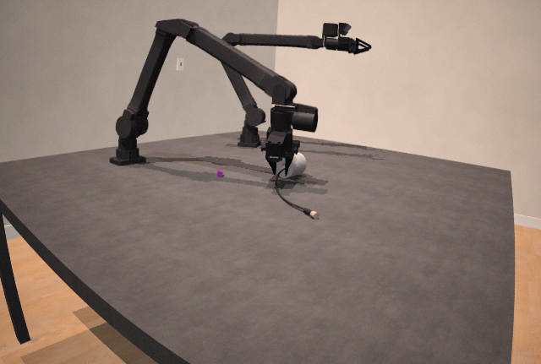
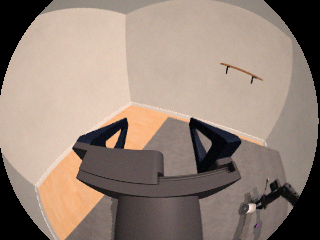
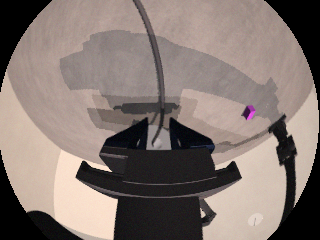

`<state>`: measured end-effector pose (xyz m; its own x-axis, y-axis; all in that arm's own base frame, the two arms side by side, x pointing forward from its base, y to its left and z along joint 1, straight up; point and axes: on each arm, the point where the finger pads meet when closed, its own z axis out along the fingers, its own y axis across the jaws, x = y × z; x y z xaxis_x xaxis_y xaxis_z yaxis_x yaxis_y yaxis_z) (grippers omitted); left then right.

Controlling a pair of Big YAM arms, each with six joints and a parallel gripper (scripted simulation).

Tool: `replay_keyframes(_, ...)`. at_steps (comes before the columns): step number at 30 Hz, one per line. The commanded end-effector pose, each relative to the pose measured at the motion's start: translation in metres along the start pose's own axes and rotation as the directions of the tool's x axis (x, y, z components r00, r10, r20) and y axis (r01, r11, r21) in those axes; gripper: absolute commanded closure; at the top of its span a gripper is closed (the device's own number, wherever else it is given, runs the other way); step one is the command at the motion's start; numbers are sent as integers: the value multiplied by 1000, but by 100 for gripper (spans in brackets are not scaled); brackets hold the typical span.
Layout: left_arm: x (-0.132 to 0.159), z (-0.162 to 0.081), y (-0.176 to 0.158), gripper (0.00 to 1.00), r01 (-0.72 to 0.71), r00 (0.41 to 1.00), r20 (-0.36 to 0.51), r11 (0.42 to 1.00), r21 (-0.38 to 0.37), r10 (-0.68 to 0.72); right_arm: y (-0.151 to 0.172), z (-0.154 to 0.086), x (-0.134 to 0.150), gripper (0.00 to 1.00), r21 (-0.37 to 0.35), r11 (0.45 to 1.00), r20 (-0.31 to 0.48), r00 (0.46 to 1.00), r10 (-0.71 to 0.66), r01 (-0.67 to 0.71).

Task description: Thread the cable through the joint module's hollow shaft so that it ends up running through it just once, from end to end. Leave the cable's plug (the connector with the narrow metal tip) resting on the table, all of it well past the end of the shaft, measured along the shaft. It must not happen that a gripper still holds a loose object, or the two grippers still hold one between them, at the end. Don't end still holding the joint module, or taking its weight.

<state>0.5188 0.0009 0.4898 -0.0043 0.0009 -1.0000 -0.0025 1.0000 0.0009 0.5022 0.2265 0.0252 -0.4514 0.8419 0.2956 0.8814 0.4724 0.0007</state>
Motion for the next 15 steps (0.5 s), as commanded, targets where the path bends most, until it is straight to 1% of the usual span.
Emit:
replay_keyframes(1, -12, 3, 1, 4, 3, 1000, 26, 1000, -3, -2, 8, -21, 4, 68, -46, 999, 5, 1000, 5, -5)
replay_keyframes(5, -12, 3, 1, 4, 3, 1000, 26, 1000, -3, -2, 7, -21, 2, 68, -46, 999, 5, 1000, 10, -9)
replay_keyframes(6, -12, 3, 1, 4, 3, 1000, 26, 1000, -3, -2, 12, -25, 4, 68, -53, 999, 7, 1000, -5, 6)
replay_keyframes(7, -12, 3, 1, 4, 3, 1000, 26, 1000, -3, -2, 7, -22, -1, 68, -46, 999, 5, 1000, 10, -10)
replay_keyframes(12, -12, 3, 1, 4, 3, 1000, 26, 1000, -3, -2, 7, -23, -4, 68, -49, 999, 6, 1000, 12, -11)
replay_keyframes(14, -12, 3, 1, 4, 3, 1000, 26, 1000, -3, -2, 2, -23, -7, 68, -30, 1000, 6, 1000, -9, 9)
replay_keyframes(15, -12, 3, 1, 4, 3, 1000, 26, 1000, -3, -2, 2, -23, -10, 68, -31, 999, 8, 1000, -12, 13)
